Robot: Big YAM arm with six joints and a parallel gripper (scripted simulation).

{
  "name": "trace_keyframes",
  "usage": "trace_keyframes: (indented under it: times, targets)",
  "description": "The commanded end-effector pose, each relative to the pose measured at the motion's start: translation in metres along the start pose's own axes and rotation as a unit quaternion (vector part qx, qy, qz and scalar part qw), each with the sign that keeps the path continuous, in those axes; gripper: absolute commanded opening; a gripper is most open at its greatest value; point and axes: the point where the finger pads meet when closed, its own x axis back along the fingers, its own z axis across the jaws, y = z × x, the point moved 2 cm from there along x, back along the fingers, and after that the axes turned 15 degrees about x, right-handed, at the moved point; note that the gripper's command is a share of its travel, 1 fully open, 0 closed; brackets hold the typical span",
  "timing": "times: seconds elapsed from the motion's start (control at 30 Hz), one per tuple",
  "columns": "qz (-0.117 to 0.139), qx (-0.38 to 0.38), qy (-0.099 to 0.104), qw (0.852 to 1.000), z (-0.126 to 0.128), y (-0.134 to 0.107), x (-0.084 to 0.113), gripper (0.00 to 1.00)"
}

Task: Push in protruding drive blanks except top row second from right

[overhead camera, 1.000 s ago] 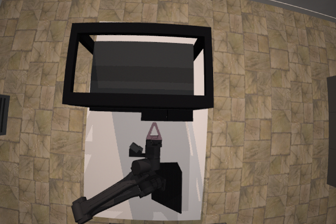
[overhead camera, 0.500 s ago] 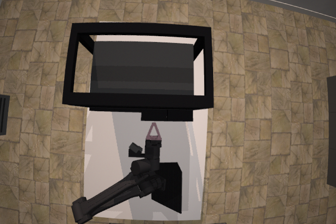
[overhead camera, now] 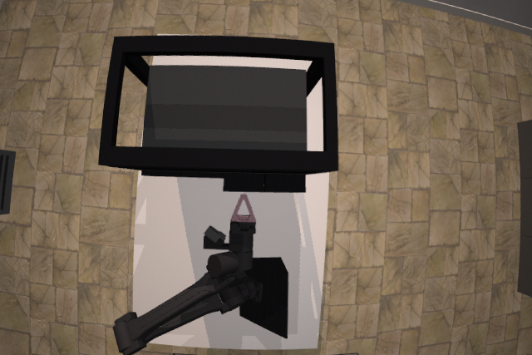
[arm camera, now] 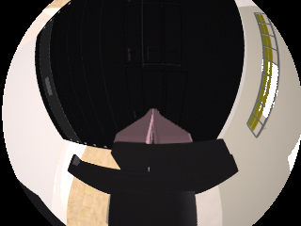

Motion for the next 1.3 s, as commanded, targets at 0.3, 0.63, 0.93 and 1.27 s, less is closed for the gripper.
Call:
trace_keyframes:
  times: [0.3,0.63,0.93,1.27]
  targets:
    - [-0.018,0.021,-0.023,0.999,-0.036,0.011,-0.027,0.00]
    - [-0.016,0.017,-0.020,1.000,-0.034,0.011,-0.040,0.00]
    - [-0.016,0.017,-0.020,1.000,-0.034,0.011,-0.040,0.00]
    - [-0.016,0.017,-0.020,1.000,-0.034,0.011,-0.040,0.00]
